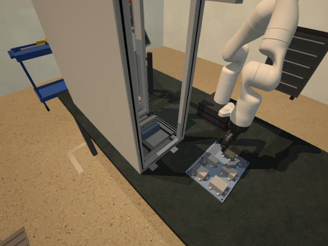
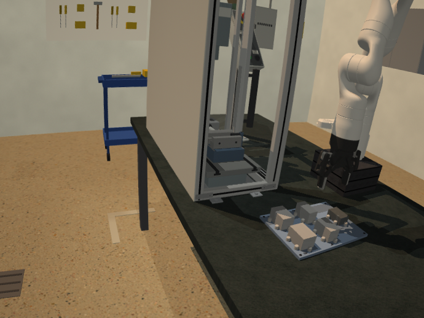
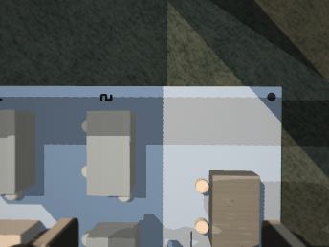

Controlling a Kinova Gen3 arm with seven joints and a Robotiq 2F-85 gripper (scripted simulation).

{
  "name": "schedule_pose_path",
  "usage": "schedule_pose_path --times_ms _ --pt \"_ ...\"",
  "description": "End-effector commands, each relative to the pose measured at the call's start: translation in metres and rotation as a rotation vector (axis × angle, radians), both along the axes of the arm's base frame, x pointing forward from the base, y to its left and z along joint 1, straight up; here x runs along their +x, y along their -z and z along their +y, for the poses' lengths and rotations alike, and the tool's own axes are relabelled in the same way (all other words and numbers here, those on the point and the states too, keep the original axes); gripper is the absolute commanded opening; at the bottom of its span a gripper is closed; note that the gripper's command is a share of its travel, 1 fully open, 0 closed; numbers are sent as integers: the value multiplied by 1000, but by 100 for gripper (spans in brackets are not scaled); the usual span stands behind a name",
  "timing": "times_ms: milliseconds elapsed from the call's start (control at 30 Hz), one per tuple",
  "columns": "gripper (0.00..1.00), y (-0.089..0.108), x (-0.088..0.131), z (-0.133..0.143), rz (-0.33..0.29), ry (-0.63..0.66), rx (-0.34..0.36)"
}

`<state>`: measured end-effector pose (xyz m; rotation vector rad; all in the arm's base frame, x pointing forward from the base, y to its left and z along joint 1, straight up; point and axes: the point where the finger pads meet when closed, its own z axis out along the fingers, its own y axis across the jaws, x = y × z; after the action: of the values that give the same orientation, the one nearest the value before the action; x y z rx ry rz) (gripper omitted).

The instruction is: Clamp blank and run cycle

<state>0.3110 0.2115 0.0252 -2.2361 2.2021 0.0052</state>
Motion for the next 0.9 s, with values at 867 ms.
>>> schedule_pose_path --times_ms 867 --pt "100 -6 98 -22 -1 0 1"
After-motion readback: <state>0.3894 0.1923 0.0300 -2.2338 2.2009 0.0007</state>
